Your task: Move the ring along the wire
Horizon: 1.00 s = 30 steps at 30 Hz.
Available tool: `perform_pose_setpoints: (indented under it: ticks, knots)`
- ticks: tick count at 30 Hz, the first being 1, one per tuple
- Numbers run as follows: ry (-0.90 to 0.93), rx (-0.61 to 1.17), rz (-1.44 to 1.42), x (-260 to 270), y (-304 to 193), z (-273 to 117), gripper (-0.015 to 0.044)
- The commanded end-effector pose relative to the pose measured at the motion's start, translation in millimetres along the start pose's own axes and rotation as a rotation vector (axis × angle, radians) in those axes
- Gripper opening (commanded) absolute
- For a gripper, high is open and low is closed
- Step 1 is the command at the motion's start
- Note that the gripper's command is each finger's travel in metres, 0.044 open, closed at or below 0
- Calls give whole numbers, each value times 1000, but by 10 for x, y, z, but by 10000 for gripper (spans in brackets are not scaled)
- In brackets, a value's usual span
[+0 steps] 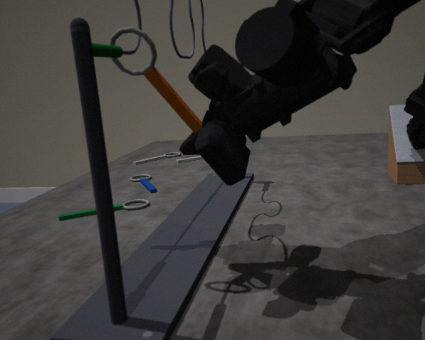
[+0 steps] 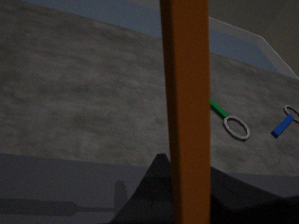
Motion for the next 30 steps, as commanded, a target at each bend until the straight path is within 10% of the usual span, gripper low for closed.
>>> perform_pose_setpoints:
  ticks: [1,30]
  knots:
    - [-48,-17,-77,-141,41,-3,-150]
    - [-383,-120,-691,-891,596,-187,-150]
Point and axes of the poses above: the point midway between the two fingers, 35 mm back from their tips, its own z axis out along the fingers, its own x axis across the jaws, y = z × x, the point moved 3 cm from there along -z, back along the fingers, and after that the axes turned 15 degrees about z, right-handed, at the moved point
